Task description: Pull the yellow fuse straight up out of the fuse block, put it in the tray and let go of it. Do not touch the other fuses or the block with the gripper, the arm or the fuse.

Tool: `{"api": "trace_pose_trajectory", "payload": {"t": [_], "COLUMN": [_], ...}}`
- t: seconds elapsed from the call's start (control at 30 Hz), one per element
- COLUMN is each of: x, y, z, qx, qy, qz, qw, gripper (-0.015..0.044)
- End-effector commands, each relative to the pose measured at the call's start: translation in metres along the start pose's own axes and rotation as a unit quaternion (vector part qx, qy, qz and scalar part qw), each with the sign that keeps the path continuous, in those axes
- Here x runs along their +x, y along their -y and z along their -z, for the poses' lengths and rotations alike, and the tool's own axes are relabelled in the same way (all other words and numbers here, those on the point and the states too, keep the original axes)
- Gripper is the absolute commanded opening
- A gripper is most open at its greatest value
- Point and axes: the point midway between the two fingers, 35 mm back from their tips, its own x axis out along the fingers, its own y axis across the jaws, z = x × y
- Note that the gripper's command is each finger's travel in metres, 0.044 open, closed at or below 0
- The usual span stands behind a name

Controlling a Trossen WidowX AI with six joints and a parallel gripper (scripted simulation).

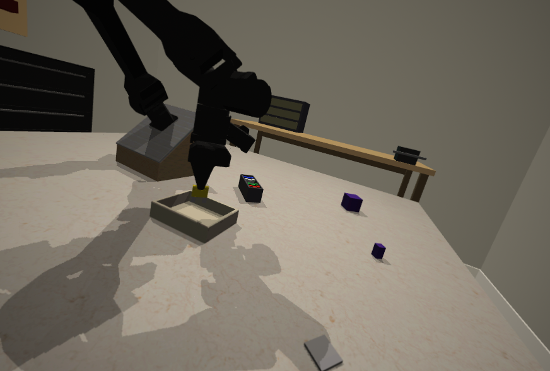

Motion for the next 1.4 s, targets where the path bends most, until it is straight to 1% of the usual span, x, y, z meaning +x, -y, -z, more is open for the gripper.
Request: {"api": "trace_pose_trajectory", "payload": {"t": [0.0, 0.2, 0.6, 0.63, 0.73, 0.77, 1.37], "x": [0.007, 0.013, 0.010, 0.007, -0.024, -0.027, -0.026], "y": [-0.002, -0.002, 0.000, 0.000, -0.002, -0.002, -0.002], "z": [0.000, 0.000, 0.001, 0.001, 0.000, 0.000, -0.001], "qx": [-0.003, -0.003, 0.000, 0.000, -0.003, -0.003, -0.005], "qy": [-0.001, -0.001, -0.002, -0.001, 0.000, 0.000, 0.000], "qz": [-0.002, -0.001, 0.000, 0.000, -0.002, -0.002, -0.003], "qw": [1.000, 1.000, 1.000, 1.000, 1.000, 1.000, 1.000], "gripper": [0.0000, 0.0000, 0.0315, 0.0330, 0.0330, 0.0330, 0.0330]}}
